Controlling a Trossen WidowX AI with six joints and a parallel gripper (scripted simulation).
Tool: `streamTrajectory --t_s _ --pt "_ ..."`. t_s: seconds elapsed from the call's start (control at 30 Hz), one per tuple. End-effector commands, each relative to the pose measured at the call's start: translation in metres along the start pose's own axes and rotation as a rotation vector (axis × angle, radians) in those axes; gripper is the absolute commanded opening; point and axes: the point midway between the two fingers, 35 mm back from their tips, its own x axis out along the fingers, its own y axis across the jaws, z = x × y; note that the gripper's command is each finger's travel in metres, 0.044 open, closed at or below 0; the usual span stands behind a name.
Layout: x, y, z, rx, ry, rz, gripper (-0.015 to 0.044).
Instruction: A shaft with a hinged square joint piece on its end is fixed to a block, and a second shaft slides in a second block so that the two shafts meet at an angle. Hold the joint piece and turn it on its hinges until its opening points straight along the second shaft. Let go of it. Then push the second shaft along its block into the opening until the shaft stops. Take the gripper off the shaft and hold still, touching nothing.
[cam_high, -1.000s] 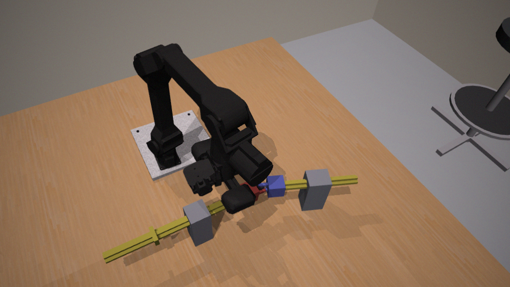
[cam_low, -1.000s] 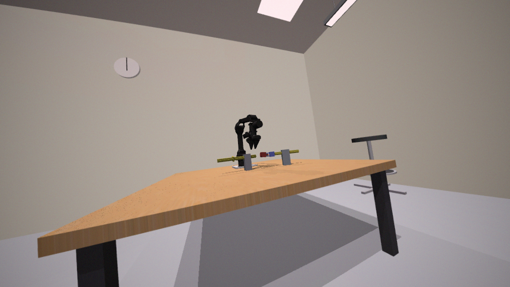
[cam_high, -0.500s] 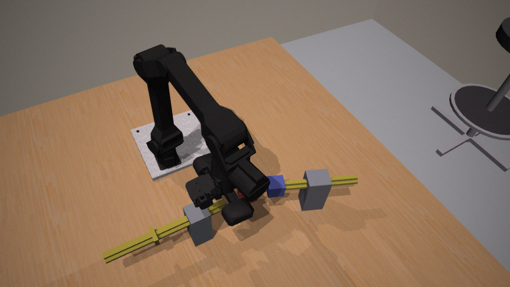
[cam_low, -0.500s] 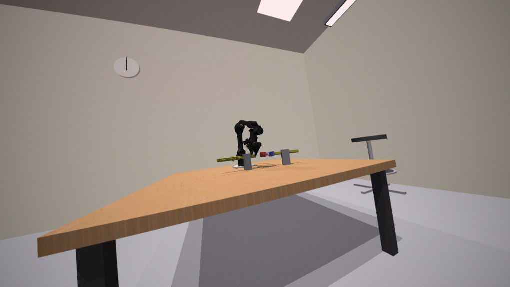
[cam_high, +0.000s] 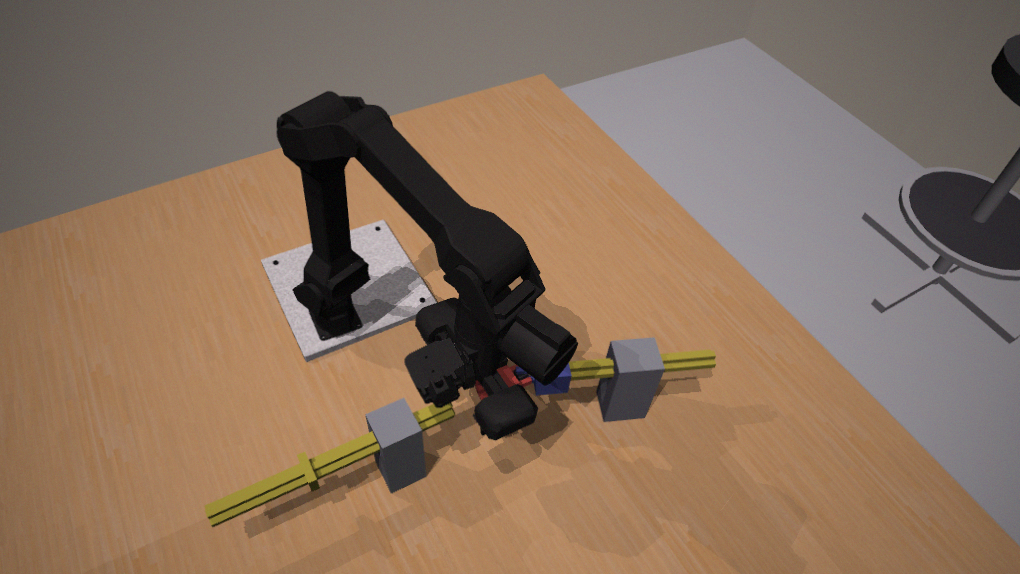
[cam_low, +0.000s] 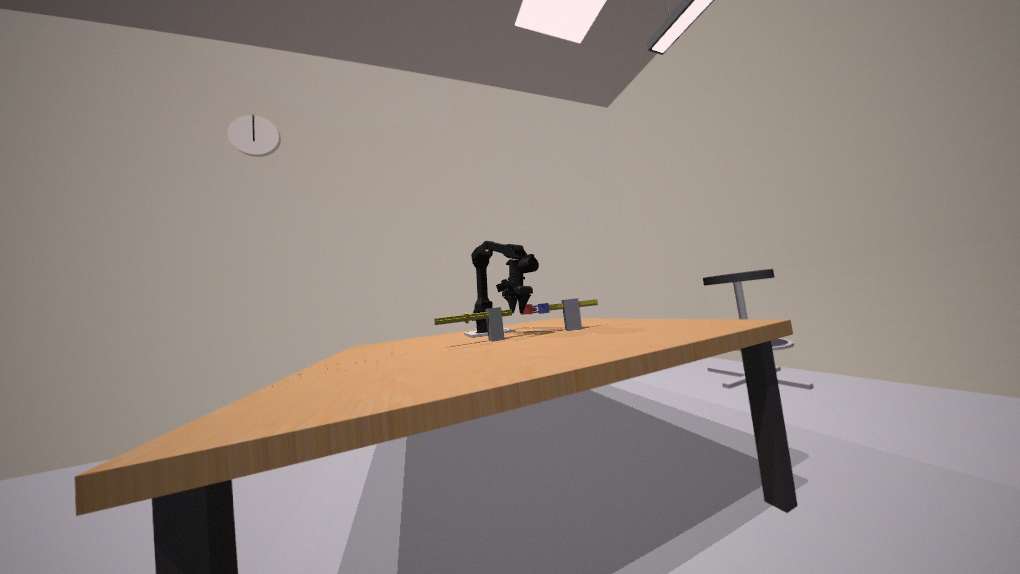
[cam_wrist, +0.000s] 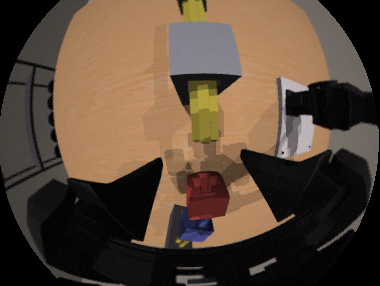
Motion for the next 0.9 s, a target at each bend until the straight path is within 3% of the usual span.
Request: streamTrajectory --t_s 0.0,0.87 --pt "-0.003 0.000 -0.016 0.007 0.002 0.002 0.0440" --pt "0.025 0.000 -0.031 0.011 0.004 0.003 0.0440"
